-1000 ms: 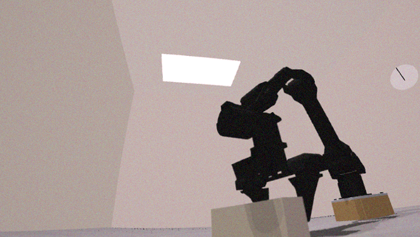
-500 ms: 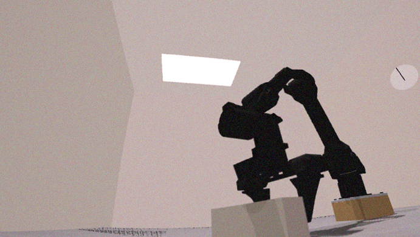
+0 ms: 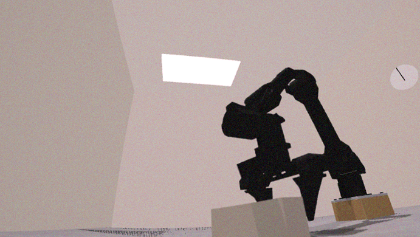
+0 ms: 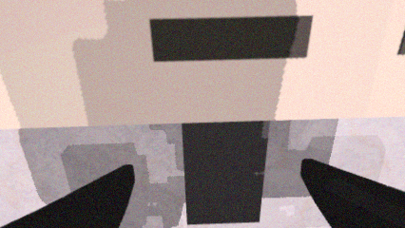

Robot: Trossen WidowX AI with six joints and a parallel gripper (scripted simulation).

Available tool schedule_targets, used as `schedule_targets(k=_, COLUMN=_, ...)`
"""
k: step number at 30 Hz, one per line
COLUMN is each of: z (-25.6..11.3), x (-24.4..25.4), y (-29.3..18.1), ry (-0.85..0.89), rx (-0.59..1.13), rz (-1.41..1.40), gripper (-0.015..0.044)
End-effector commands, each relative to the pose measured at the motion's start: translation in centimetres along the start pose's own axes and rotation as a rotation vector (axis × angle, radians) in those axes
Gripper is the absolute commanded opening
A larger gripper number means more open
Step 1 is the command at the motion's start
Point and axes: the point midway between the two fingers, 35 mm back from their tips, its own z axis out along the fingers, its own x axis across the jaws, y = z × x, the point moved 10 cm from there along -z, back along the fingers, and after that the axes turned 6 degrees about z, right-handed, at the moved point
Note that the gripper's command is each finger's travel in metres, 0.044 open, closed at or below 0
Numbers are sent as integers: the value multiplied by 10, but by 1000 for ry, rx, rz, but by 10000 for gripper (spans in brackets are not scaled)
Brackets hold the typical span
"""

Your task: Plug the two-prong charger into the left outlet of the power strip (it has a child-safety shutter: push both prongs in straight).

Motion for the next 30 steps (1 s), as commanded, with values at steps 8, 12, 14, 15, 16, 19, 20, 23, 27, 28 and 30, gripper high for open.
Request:
schedule_targets(k=8, z=3, x=-1, y=-14, ry=0, rx=11, rz=2, gripper=440)
schedule_targets(k=12, z=3, x=-2, y=-18, ry=0, rx=11, rz=2, gripper=440)
schedule_targets(k=14, z=3, x=-2, y=-21, ry=0, rx=11, rz=2, gripper=440)
schedule_targets(k=15, z=3, x=-2, y=-22, ry=0, rx=11, rz=2, gripper=440)
schedule_targets(k=16, z=3, x=-2, y=-23, ry=0, rx=12, rz=2, gripper=440)
schedule_targets(k=19, z=3, x=-3, y=-26, ry=0, rx=12, rz=2, gripper=440)
schedule_targets(k=20, z=3, x=-3, y=-27, ry=0, rx=12, rz=2, gripper=440)
schedule_targets(k=23, z=4, x=-3, y=-30, ry=0, rx=12, rz=2, gripper=440)
schedule_targets(k=27, z=4, x=-4, y=-35, ry=0, rx=13, rz=2, gripper=440)
schedule_targets(k=28, z=4, x=-4, y=-36, ry=0, rx=13, rz=2, gripper=440)
schedule_targets(k=30, z=4, x=-4, y=-38, ry=0, rx=13, rz=2, gripper=440)
